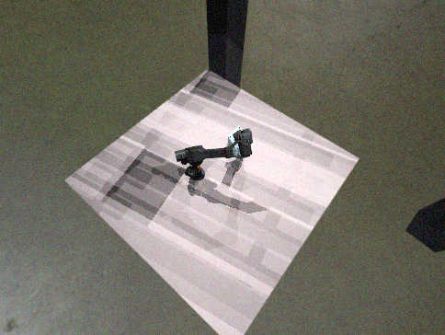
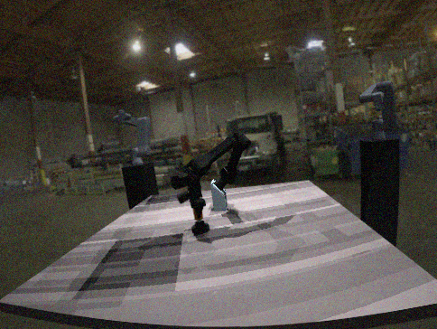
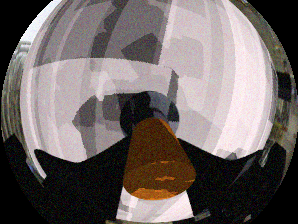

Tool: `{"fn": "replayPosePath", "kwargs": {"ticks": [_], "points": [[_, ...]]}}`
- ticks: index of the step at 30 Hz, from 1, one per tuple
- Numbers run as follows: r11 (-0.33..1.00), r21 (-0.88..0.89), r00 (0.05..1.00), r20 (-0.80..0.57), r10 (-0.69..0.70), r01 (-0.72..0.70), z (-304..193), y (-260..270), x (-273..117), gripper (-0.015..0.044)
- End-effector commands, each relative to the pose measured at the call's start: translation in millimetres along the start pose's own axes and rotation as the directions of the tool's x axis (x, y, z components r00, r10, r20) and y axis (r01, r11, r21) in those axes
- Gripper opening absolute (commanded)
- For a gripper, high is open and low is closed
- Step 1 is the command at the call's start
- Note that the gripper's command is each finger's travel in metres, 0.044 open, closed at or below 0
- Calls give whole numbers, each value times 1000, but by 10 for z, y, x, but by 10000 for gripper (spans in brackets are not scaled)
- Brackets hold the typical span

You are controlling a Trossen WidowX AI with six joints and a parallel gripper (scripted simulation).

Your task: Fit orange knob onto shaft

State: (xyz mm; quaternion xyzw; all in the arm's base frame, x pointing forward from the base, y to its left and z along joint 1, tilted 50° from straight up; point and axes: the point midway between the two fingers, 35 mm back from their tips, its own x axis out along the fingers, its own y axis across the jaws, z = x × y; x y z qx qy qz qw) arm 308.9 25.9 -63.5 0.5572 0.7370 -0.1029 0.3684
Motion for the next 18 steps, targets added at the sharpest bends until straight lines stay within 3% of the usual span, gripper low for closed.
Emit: {"fn": "replayPosePath", "kwargs": {"ticks": [1, 5, 10, 18], "points": [[1000, -5, 1000, -2, 4, -5, -5, 8, -33, 0], [999, -31, 1000, -2, 4, -5, -4, 11, -42, 0], [979, -203, 1000, -2, 5, -5, 1, 12, -38, 0], [977, -213, 1000, -2, 5, -5, -1, 3, -8, 0]]}}
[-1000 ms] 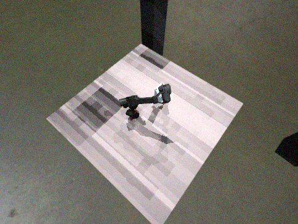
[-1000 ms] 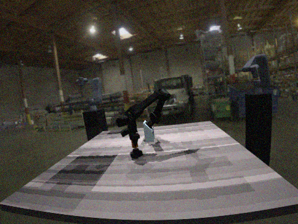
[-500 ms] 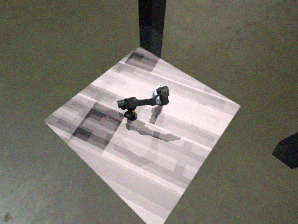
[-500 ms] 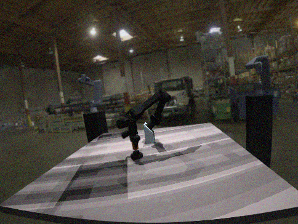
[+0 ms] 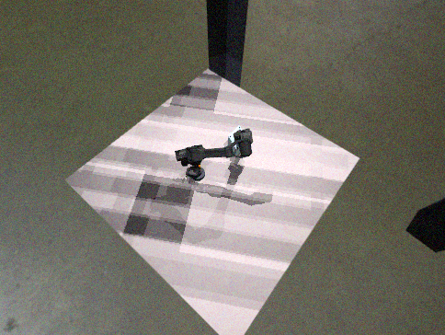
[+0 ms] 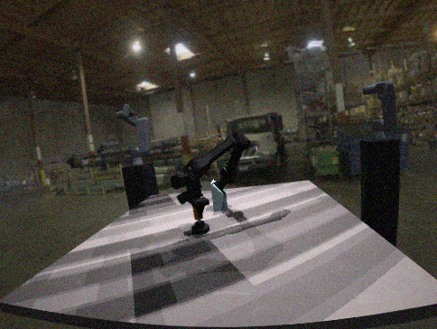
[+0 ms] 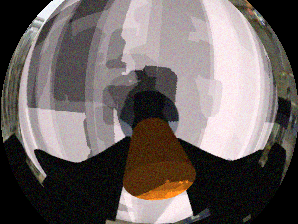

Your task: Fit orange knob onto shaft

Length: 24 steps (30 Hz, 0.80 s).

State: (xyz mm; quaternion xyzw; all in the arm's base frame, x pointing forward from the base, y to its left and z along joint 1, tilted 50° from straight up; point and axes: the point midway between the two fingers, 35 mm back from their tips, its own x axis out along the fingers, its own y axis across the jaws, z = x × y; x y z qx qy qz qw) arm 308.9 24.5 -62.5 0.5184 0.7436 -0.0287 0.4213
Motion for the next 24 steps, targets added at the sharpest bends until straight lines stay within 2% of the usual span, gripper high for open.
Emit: {"fn": "replayPosePath", "kwargs": {"ticks": [1, 21, 24], "points": [[1000, -16, 1000, 0, 4, -4, 0, 6, 12, 0], [1000, -16, 1000, 1, 4, -4, -1, 17, -25, 0], [998, -71, 1000, 1, 4, -3, 0, 18, -26, 0]]}}
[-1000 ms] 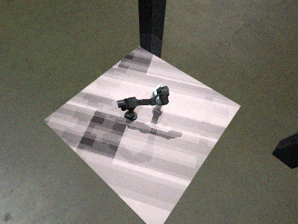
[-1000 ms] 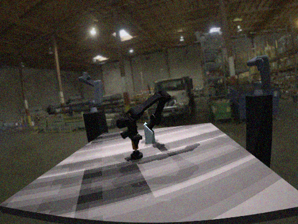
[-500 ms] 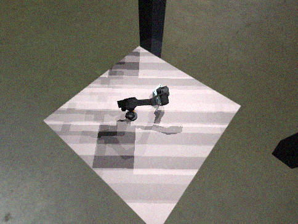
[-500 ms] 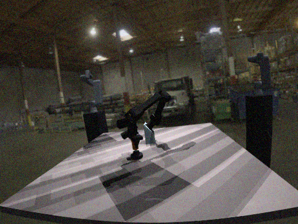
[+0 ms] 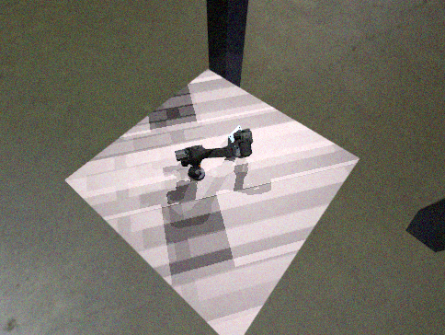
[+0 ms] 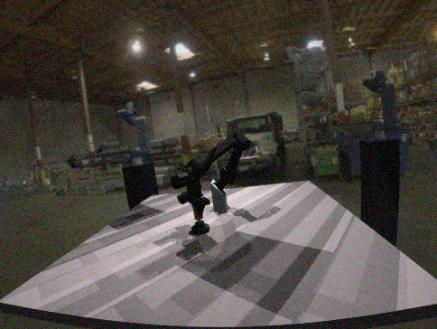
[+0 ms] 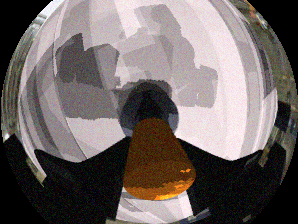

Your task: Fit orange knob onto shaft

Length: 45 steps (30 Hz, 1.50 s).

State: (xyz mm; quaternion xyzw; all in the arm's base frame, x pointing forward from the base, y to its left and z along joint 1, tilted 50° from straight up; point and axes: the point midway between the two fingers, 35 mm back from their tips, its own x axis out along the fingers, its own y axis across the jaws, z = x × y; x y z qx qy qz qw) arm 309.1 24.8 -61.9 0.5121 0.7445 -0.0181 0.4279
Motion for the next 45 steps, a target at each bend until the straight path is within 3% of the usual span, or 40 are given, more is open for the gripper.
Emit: {"fn": "replayPosePath", "kwargs": {"ticks": [1, 5, 35, 45], "points": [[997, -75, 1000, 2, 4, -4, 5, 13, -24, 0], [981, -196, 1000, 2, 5, -4, 9, 9, -15, 0], [981, -196, 1000, 2, 4, -4, 3, 9, -23, 0], [918, -396, 1000, 2, 4, -3, 6, 0, -5, 0]]}}
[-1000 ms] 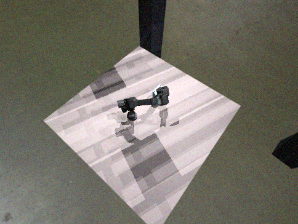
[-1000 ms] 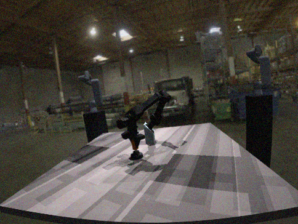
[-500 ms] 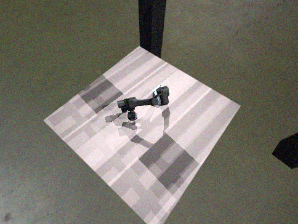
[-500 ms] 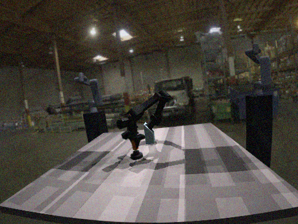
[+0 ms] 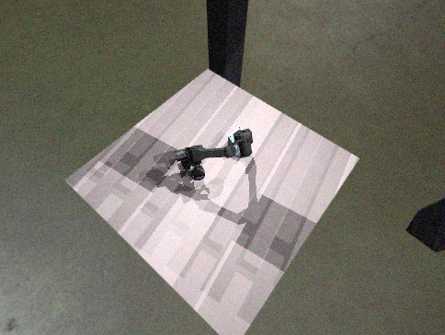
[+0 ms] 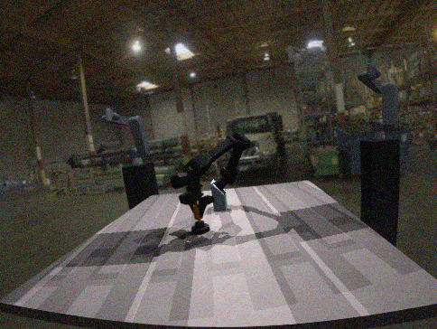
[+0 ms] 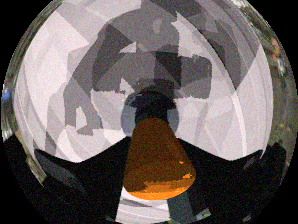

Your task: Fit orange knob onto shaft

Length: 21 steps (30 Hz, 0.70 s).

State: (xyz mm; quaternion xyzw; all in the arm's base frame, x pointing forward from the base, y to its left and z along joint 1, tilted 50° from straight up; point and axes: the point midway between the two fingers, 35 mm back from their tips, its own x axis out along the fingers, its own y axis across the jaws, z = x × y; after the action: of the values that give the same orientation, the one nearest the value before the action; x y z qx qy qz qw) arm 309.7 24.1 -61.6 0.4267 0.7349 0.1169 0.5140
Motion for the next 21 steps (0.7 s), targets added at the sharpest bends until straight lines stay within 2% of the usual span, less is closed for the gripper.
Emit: {"fn": "replayPosePath", "kwargs": {"ticks": [1, 21], "points": [[999, -43, 1000, 2, 2, -2, -1, -5, 7, 0], [999, -43, 1000, 2, 2, -2, -2, 2, 37, 0]]}}
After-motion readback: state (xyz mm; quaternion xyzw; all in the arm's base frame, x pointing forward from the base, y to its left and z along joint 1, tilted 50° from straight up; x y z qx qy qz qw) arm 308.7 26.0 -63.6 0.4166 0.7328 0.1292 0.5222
